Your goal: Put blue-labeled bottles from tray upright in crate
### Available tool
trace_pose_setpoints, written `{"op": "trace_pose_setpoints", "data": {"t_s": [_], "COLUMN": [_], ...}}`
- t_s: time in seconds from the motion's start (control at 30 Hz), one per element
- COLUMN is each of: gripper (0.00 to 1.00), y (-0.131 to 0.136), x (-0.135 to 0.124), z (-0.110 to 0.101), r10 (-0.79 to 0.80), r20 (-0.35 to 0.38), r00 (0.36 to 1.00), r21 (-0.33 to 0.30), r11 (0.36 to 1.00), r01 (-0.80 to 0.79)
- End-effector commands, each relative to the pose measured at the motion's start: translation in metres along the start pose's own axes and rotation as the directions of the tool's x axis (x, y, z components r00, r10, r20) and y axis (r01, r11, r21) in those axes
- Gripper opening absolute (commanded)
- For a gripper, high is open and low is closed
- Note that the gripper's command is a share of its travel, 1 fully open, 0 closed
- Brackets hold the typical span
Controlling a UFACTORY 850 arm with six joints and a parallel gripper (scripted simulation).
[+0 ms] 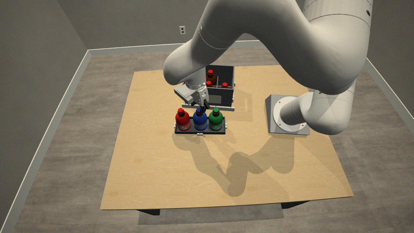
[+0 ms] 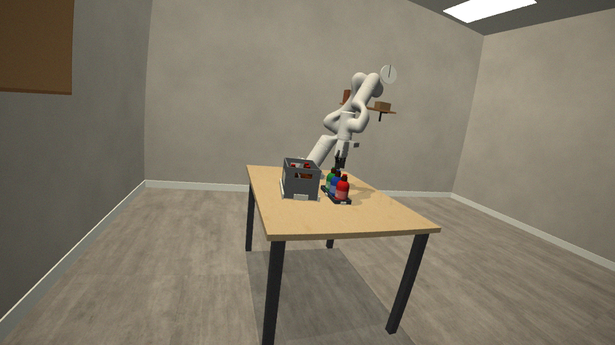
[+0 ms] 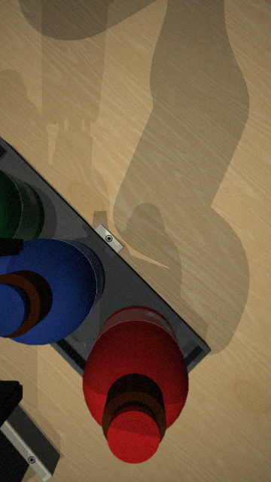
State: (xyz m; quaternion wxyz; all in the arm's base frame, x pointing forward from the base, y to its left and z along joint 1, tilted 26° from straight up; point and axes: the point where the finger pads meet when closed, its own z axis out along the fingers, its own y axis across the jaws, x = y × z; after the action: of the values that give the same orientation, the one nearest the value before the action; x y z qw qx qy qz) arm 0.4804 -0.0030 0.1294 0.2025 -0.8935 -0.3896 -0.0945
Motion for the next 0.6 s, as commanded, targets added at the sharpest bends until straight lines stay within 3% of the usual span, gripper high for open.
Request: {"op": "trace_pose_setpoints", "data": {"t_s": [0.0,0.57], "gripper": [0.66,0.66], "y": [0.001,0.001], "x": [0.001,0.001], "z": [0.002,0.021], "r10": [-0.001,-0.001], "r20": [-0.001,-0.001], "r00": [1.000,1.000], "r21": [-0.002,-0.002], "r11": [1.000,1.000], "r01": [0.001,0.001]}}
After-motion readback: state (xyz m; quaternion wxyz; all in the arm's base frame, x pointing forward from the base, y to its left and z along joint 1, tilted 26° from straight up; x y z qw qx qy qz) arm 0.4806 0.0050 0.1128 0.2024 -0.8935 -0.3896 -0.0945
